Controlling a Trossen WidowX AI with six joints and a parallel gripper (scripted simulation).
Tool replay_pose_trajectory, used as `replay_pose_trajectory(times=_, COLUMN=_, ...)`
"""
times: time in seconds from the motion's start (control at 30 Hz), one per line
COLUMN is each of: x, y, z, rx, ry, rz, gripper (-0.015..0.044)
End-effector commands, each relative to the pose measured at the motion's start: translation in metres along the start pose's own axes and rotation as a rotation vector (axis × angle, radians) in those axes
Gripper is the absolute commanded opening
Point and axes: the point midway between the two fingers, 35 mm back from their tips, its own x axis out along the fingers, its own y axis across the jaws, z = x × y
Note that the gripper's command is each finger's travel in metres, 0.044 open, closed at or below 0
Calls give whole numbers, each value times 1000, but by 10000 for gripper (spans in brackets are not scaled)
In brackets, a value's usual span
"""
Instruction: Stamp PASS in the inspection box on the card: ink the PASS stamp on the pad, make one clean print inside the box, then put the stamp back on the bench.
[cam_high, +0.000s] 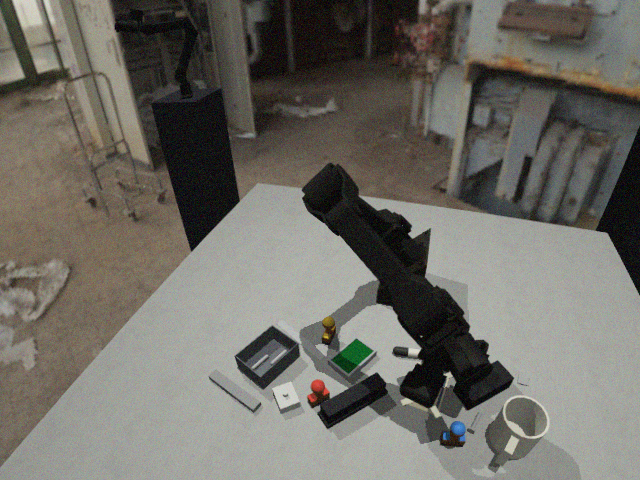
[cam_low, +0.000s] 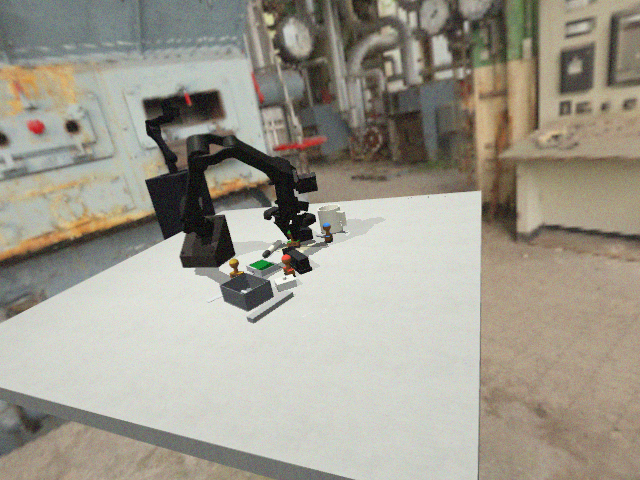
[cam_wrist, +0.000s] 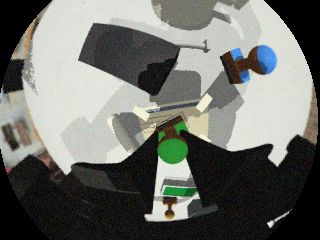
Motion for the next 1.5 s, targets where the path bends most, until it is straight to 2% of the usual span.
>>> replay_pose_trajectory(times=0.0, x=1, y=-1, z=-1, rx=4, ry=4, rz=-1, gripper=0)
replay_pose_trajectory(times=0.67, x=-9, y=0, z=0, rx=4, ry=3, rz=0, gripper=0)
replay_pose_trajectory(times=1.47, x=-47, y=3, z=3, rx=3, ry=0, rz=0, gripper=0)
